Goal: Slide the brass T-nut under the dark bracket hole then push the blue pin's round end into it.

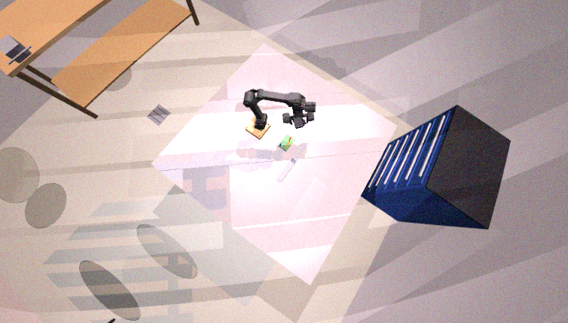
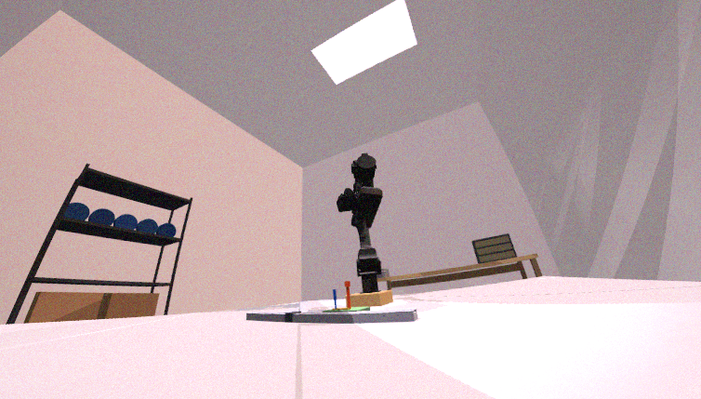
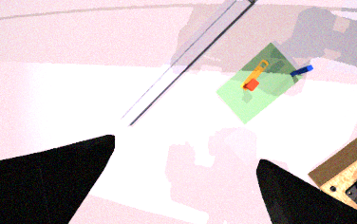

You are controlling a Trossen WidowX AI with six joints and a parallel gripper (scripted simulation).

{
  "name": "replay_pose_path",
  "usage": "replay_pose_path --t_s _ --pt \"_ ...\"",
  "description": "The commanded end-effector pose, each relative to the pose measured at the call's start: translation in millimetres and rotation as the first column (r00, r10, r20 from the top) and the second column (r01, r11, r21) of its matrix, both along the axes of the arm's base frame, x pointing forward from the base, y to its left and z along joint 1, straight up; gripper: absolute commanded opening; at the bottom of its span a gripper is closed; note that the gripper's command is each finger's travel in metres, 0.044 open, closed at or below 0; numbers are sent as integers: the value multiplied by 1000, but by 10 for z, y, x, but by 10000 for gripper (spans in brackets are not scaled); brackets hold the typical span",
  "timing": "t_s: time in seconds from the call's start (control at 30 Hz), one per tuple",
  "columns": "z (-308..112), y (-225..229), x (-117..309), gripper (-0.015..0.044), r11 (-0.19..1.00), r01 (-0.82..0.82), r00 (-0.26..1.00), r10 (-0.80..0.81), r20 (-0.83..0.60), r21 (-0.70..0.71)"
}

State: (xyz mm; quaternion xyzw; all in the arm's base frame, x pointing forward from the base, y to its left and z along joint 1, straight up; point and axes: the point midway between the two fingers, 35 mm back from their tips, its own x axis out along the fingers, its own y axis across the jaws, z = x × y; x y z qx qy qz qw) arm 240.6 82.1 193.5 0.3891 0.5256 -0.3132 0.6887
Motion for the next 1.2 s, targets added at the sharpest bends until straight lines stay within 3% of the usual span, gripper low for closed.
replay_pose_path --t_s 0.0,0.33,0.63,1.17 --pt "-419 -590 -93 440 877 448 877 -469 -106 -175" --pt "-464 -683 -77 440 852 486 853 -511 -107 -196" --pt "-1039 -708 -23 440 852 486 853 -511 -107 -196" --pt "-1257 -713 -23 440 852 486 853 -511 -107 -196"
